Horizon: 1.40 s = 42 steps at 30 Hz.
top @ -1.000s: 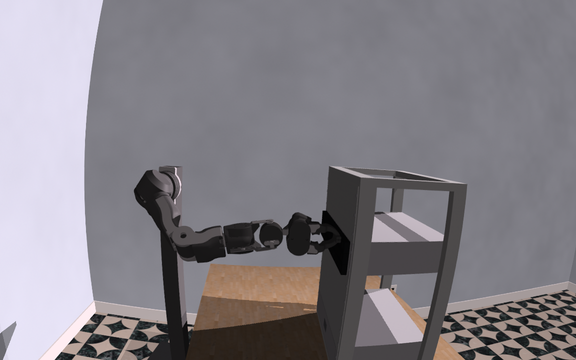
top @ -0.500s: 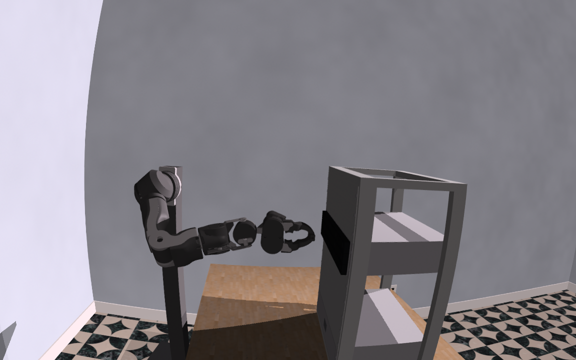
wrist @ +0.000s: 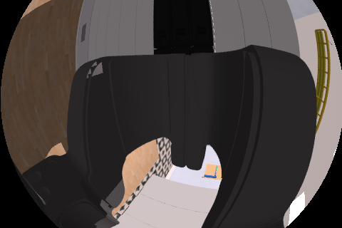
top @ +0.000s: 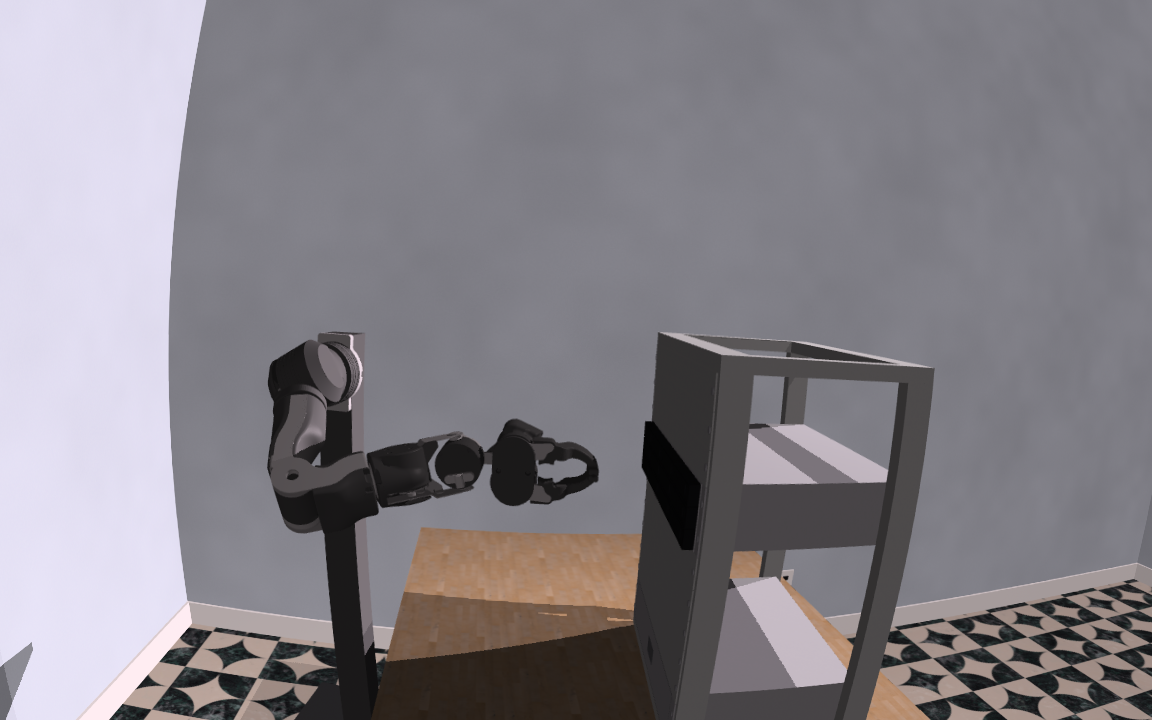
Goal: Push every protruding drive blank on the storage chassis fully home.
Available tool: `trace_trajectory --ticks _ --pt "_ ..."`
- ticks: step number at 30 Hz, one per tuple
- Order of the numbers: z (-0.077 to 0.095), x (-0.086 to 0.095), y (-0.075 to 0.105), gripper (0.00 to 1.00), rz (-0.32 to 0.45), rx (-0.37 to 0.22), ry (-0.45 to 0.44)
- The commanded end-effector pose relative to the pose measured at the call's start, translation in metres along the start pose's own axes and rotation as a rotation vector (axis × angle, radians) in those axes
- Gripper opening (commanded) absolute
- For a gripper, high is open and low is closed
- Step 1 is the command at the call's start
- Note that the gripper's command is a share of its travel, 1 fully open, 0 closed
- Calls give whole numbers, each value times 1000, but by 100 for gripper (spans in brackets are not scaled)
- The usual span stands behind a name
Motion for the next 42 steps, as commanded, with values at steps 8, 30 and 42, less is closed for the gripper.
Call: trace_trajectory --ticks 8,30,42 --pt "1 1 2 0 2 -5 -3" --pt "2 -2 42 0 4 -5 -3" --pt "2 -5 76 0 4 -5 -2"
Point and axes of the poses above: the point where the finger pads meet when closed, its own y axis back along the fingers, its own x axis across the jaws, z = x × y, the point moved 2 cm from there along y, back along the fingers, and after that the axes turned 11 degrees about y, right-handed, at the moved point
